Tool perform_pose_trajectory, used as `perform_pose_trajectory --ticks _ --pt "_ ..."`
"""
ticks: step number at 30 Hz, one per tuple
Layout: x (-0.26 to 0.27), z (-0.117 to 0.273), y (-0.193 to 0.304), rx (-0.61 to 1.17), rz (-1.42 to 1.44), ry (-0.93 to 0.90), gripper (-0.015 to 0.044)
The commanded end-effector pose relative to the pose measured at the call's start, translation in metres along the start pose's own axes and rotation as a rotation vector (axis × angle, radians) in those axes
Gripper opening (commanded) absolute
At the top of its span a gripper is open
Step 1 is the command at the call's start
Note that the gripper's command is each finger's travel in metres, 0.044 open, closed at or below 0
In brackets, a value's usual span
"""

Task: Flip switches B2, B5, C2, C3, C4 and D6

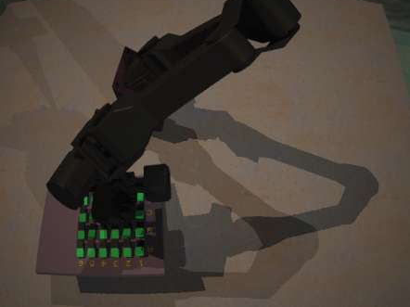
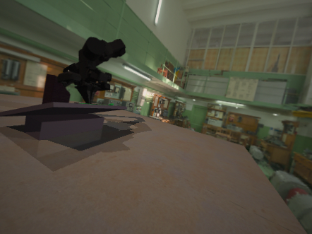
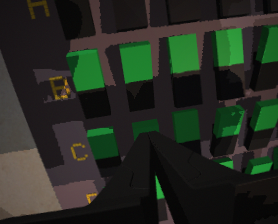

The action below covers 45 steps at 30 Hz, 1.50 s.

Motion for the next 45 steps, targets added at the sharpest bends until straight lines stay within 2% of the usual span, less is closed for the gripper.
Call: perform_pose_trajectory --ticks 1,45 --pt "0.0001 -0.0004 0.0002 -0.001 -0.005 -0.003 0.0" --pt "0.0002 -0.0053 0.0001 -0.001 -0.005 -0.003 0.0"
Point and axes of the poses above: the point midway between the two fingers, 35 mm back from their tips, its own z axis back along the fingers, its own x axis across the jaws, y = z × x, the point moved 5 cm from there along z, back along the fingers, and after that the axes turned 8 degrees about -z, right-handed, at the moved point
